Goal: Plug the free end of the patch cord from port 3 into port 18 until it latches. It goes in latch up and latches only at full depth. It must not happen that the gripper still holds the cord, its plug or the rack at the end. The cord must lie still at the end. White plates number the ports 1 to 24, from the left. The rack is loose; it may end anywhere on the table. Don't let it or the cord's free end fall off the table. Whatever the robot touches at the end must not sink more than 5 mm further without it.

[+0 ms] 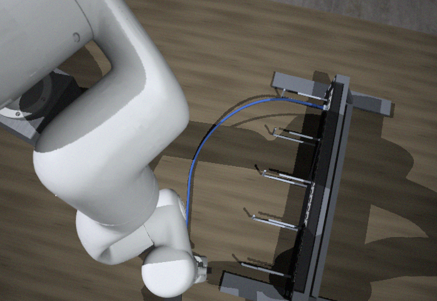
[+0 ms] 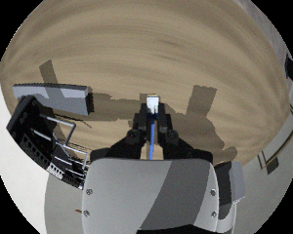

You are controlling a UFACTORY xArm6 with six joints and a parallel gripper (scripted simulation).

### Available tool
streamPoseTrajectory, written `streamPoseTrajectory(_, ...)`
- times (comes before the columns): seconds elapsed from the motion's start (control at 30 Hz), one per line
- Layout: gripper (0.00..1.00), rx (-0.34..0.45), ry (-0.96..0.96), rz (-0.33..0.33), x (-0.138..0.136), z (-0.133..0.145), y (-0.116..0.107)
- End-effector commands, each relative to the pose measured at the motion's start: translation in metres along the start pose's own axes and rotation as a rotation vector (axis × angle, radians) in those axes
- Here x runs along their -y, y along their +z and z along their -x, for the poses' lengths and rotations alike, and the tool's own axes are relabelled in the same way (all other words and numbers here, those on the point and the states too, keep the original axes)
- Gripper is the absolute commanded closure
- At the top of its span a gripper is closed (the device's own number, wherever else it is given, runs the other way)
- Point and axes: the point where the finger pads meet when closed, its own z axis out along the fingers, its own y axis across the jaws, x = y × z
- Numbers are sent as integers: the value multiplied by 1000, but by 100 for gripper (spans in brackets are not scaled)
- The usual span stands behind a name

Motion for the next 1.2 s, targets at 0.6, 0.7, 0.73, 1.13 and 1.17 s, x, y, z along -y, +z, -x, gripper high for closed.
streamPoseTrajectory(0.6,100,-4,0,-4,2,-1,-29)
streamPoseTrajectory(0.7,100,-4,0,-4,2,-1,-31)
streamPoseTrajectory(0.73,100,-4,0,-4,2,-1,-33)
streamPoseTrajectory(1.13,100,-4,0,-4,2,-1,-52)
streamPoseTrajectory(1.17,100,-4,0,-4,2,-1,-53)
